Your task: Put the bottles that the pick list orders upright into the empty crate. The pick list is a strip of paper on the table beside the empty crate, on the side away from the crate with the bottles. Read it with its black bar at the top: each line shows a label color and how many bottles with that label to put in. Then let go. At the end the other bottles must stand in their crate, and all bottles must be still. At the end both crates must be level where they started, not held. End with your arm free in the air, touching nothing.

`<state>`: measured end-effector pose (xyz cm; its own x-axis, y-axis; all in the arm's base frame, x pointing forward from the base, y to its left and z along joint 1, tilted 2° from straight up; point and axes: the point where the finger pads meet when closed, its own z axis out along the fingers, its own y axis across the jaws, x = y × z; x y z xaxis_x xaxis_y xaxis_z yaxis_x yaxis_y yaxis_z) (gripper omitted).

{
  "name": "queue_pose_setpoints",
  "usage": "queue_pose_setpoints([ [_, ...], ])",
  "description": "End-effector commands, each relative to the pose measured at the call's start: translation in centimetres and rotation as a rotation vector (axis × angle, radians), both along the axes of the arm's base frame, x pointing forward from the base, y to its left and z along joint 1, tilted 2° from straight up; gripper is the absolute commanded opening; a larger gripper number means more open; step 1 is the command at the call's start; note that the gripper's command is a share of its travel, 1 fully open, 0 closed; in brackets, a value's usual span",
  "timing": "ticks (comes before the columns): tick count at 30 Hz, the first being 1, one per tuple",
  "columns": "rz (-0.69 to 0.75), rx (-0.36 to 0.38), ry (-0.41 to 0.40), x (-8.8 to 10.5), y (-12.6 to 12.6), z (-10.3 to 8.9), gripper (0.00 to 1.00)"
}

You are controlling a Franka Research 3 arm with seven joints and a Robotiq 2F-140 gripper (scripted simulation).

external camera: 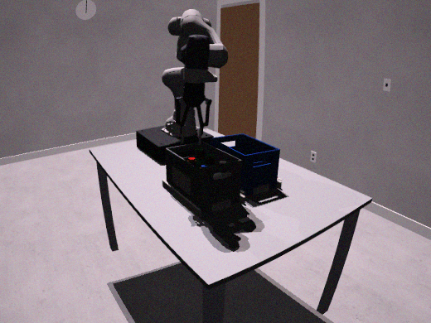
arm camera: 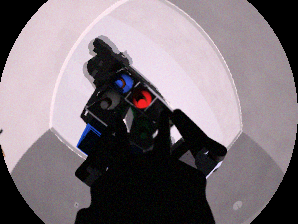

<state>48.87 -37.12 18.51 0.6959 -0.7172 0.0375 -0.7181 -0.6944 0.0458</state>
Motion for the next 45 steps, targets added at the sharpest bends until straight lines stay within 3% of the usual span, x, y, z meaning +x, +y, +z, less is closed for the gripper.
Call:
queue_pose_setpoints([
  [1, 0.157, 0.001, 0.002, 0.06, -0.01, 0.04, 0.38],
  [45, 0.769, -0.004, 0.030, 0.06, -0.01, 0.04, 0.38],
])
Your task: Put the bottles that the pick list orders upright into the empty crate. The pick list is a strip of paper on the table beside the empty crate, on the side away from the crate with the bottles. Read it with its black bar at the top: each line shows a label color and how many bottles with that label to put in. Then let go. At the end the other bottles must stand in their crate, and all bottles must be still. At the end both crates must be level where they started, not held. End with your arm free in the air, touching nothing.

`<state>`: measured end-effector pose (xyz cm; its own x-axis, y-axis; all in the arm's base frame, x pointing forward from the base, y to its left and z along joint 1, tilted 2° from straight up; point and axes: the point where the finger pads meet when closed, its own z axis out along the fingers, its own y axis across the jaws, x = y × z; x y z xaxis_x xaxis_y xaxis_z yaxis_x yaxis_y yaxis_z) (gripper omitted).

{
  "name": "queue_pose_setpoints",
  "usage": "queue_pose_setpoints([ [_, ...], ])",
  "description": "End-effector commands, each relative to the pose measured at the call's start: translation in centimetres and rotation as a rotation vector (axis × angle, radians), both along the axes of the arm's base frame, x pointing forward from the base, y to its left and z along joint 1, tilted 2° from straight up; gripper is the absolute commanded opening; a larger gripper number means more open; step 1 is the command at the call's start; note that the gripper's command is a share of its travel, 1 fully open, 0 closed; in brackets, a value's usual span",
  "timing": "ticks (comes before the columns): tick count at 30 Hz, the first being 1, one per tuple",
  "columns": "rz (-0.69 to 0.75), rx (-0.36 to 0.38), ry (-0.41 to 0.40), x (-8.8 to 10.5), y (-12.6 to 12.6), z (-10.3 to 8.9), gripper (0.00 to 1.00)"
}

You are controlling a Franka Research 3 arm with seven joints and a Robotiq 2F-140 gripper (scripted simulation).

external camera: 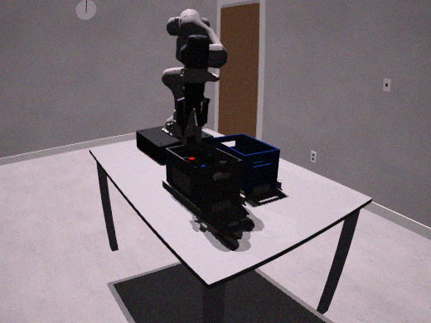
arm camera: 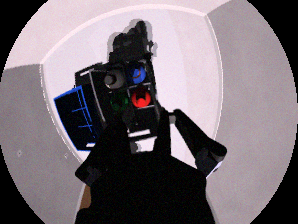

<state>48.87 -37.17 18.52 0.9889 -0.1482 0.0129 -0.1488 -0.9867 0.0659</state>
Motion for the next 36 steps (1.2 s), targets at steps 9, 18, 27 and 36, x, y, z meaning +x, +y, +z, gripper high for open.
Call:
queue_pose_setpoints([
  [9, 0.271, 0.008, 0.004, 0.1, 0.0, -0.6, 0.38],
  [18, 0.396, 0.014, 0.009, 0.1, 0.0, -1.6, 0.38],
  [27, 0.525, 0.019, 0.011, 0.1, 0.0, -2.8, 0.38],
  [36, 0.649, 0.023, 0.011, 0.2, -0.1, -3.7, 0.38],
])
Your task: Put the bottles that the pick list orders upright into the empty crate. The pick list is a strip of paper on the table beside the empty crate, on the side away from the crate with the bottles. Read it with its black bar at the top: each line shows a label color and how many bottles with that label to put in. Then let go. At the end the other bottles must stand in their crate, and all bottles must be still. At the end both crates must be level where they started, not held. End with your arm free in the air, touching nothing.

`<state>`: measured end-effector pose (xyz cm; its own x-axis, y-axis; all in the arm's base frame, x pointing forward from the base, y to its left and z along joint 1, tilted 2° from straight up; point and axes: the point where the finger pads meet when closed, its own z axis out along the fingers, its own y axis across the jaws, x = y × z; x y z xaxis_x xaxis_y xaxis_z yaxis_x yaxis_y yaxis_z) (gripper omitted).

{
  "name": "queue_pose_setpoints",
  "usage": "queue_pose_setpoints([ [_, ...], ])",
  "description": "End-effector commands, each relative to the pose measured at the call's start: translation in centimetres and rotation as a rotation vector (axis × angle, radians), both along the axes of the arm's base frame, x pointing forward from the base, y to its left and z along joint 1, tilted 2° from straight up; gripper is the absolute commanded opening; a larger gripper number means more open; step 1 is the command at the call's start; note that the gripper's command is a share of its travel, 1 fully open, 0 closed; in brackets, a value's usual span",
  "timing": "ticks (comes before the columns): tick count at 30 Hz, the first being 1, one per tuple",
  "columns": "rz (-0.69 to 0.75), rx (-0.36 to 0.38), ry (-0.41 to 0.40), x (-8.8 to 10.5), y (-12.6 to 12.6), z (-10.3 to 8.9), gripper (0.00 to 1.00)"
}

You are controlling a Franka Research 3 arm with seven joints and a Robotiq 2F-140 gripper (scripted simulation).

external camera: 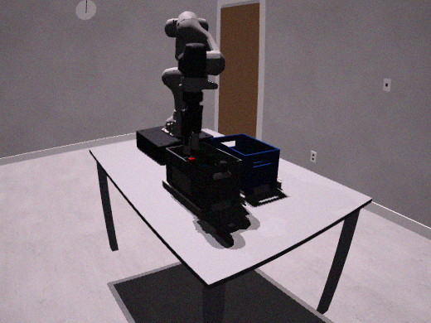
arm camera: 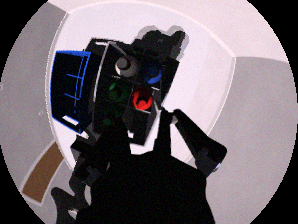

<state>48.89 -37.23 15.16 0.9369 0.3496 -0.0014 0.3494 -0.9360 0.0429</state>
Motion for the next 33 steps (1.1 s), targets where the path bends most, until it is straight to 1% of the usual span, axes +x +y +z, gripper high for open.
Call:
queue_pose_setpoints([
  [1, 0.157, 0.005, -0.007, 0.2, 0.0, -0.5, 0.38],
  [6, 0.223, 0.007, -0.010, 0.2, 0.0, -1.1, 0.38],
  [30, 0.223, 0.007, -0.010, 0.3, -0.1, -4.1, 0.38],
  [33, 0.223, 0.007, -0.010, 0.3, -0.1, -4.2, 0.38],
])
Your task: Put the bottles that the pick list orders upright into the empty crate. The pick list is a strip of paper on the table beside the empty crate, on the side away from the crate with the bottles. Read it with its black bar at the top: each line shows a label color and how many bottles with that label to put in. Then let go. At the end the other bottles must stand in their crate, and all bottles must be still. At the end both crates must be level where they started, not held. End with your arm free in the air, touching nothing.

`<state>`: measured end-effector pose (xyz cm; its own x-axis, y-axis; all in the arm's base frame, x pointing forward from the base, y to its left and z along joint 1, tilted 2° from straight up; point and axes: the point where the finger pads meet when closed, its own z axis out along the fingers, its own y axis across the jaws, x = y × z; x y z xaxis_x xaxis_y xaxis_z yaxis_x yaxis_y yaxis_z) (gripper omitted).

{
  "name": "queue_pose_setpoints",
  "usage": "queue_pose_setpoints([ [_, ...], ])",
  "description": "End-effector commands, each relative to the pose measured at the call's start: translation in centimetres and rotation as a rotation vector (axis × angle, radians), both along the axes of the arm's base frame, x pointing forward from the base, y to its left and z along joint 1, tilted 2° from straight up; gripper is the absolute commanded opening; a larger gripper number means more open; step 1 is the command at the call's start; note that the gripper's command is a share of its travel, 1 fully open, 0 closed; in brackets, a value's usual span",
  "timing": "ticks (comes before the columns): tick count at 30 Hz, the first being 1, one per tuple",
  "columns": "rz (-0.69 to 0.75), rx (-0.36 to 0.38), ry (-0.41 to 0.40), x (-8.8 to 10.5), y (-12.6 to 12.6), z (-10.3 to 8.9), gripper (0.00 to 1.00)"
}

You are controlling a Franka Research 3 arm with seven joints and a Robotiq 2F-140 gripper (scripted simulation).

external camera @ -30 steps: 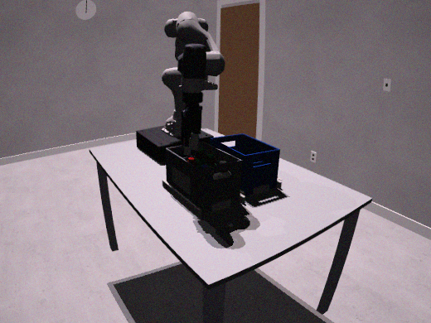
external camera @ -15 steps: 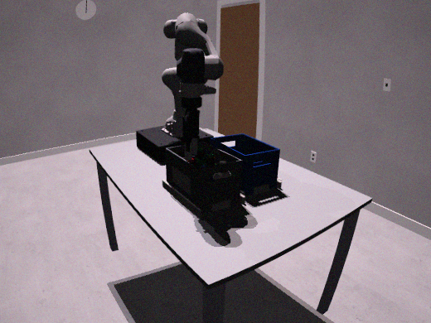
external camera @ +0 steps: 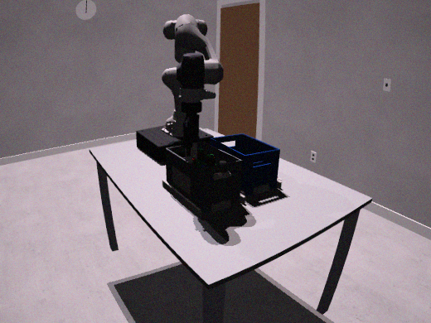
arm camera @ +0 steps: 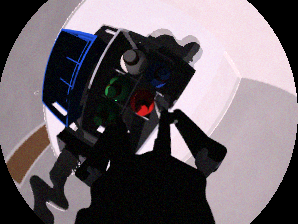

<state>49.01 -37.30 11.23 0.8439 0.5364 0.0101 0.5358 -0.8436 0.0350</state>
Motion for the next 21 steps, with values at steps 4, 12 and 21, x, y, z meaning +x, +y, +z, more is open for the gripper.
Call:
queue_pose_setpoints([
  [4, 0.014, -0.005, -0.004, 0.18, -0.06, -0.80, 0.38],
  [12, 0.014, -0.005, -0.004, 0.19, -0.08, -1.27, 0.38],
  [21, 0.014, -0.005, -0.004, 0.19, -0.08, -1.27, 0.38],
])
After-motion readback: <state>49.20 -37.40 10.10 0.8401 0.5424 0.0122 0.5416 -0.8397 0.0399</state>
